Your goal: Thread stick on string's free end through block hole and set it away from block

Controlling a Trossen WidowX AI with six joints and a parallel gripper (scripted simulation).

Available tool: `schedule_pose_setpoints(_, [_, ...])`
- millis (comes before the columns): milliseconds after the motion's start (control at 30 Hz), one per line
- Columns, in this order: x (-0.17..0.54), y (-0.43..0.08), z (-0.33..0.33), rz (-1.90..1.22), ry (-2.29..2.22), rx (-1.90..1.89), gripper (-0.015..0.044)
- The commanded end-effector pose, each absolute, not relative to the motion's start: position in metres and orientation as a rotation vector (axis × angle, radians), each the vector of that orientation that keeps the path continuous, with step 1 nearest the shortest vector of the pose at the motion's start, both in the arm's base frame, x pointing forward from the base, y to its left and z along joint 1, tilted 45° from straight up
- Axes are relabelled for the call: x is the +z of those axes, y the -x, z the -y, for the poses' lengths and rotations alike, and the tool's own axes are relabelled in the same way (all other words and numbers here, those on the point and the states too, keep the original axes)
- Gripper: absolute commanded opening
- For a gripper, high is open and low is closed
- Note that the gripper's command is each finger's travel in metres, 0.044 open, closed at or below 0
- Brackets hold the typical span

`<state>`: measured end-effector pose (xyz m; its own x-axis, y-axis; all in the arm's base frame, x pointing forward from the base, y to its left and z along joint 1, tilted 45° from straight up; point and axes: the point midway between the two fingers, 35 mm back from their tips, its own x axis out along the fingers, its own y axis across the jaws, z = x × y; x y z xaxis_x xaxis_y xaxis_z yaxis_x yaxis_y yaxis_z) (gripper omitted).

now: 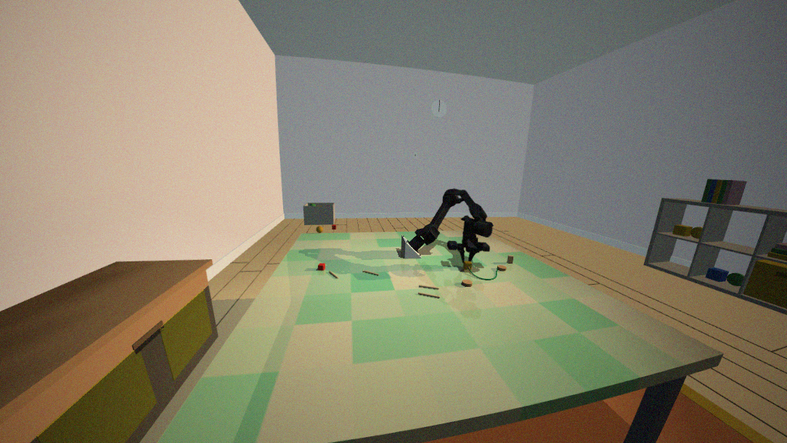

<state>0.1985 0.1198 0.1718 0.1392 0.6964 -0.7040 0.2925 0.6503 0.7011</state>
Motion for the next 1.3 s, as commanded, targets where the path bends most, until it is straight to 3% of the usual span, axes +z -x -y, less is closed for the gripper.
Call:
schedule_pose_setpoints(0, [0.169,-0.198,-0.124,-1.443,-0.884,0.354,0.0122])
schedule_pose_setpoints(67, [0.168,-0.198,-0.124,-1.443,-0.884,0.354,0.0122])
schedule_pose_setpoints(233, [0.17,-0.198,-0.123,-1.45,-0.883,0.357,0.0])
schedule_pose_setpoints(1267, [0.169,-0.186,-0.127,-1.342,-0.848,0.344,0.0])
